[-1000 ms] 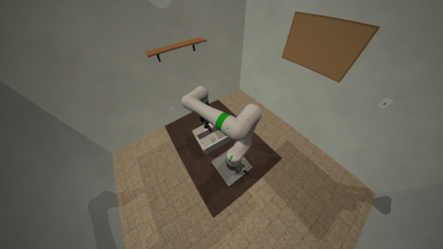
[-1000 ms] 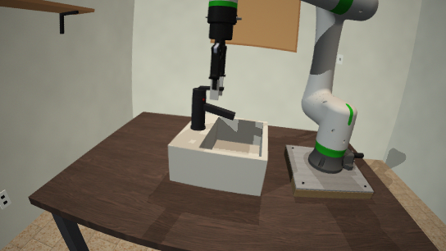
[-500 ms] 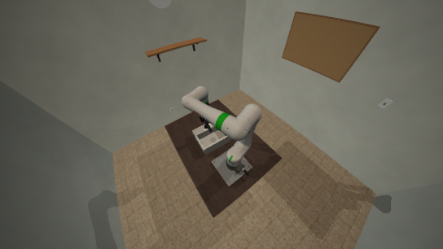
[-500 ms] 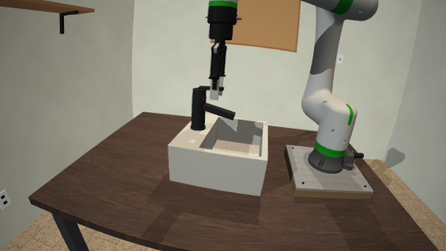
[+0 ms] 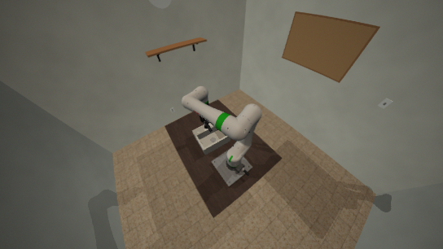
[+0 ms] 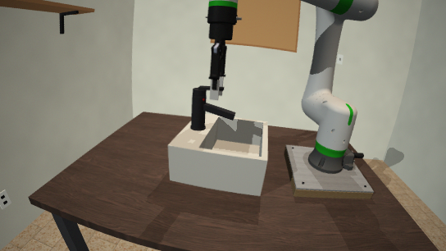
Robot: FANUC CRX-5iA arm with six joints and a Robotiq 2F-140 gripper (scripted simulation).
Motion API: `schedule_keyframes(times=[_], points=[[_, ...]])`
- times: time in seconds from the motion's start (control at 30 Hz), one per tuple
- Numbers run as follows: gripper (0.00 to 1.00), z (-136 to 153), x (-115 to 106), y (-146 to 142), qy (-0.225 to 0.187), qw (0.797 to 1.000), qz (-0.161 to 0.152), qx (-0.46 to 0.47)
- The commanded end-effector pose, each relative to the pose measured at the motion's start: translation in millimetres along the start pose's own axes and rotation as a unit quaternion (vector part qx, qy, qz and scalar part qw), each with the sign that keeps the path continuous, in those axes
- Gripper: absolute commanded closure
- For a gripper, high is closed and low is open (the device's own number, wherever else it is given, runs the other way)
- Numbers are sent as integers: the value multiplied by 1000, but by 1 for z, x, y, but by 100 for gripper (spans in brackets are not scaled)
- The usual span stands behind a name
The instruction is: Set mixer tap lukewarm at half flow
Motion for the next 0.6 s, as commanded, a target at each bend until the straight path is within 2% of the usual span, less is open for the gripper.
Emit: schedule_keyframes(times=[0.0, 0.33, 0.57], points=[[61, 0, 0, 0, 0, 1000, 0, 0], [61, 0, -1, 0, 0, 1000, 0, 0], [61, 0, -9, 0, 0, 1000, 0, 0]])
Point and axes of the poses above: the point where the finger pads meet when closed, its own x axis out along the fingers, its own y axis across the jaws, z = x × y, the point moved 8 cm from there along -x, back along the fingers, and after that the axes turned 9 degrees about -x, right-handed, at the moved point
